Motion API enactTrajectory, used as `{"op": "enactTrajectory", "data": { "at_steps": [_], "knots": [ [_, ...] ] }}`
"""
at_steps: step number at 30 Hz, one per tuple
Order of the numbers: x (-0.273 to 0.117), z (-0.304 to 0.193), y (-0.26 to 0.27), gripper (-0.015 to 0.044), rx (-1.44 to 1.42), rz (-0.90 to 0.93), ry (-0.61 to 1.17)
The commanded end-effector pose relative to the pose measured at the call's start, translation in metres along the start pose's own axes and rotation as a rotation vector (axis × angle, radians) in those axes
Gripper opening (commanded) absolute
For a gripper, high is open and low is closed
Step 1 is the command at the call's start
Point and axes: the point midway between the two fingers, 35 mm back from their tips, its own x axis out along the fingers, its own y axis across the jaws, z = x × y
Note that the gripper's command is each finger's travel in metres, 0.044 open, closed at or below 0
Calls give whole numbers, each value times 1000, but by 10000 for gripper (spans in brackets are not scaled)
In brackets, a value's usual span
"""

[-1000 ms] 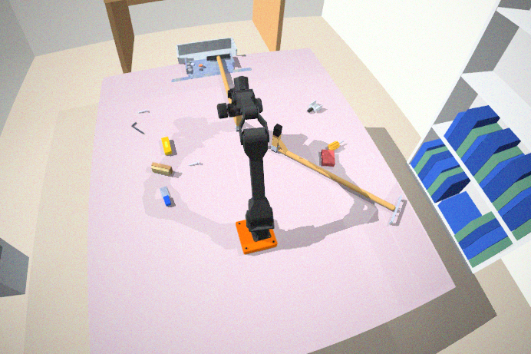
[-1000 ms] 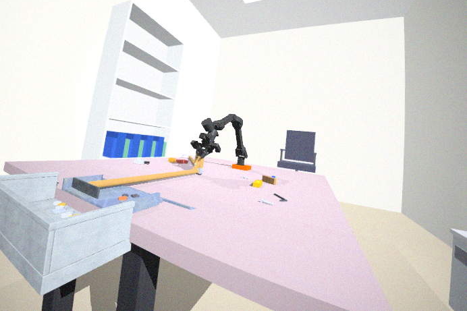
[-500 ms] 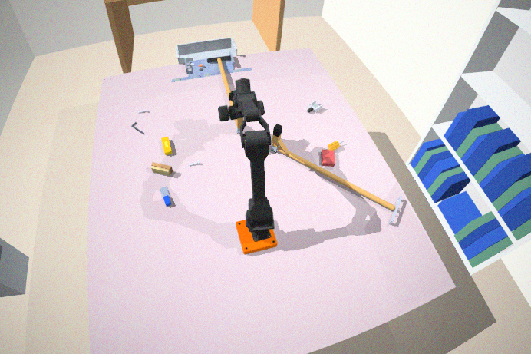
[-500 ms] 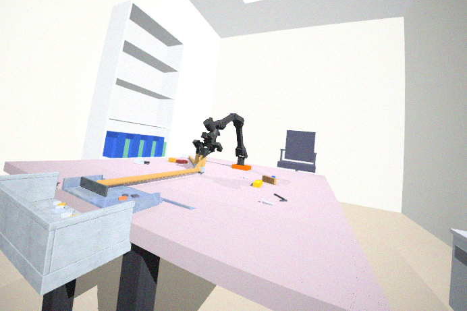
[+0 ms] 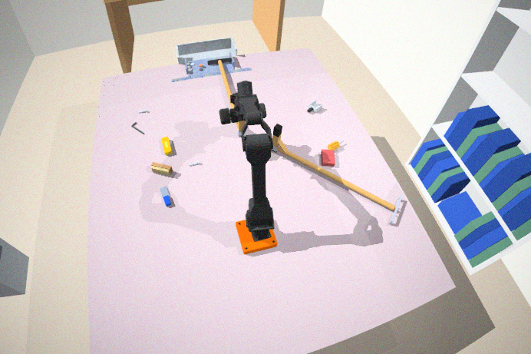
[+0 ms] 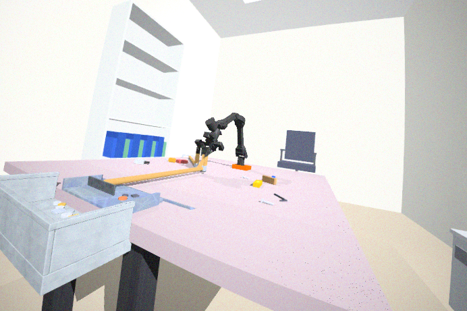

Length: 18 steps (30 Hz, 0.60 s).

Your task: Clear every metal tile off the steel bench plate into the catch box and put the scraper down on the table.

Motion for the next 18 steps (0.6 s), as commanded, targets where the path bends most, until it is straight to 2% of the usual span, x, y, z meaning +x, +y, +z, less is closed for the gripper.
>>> {"op": "enactTrajectory", "data": {
  "at_steps": [1,18],
  "knots": [
    [-8,1,-1,0,-2,2,-19],
    [-25,-19,-2,0,-1,1,-19]
  ]
}}
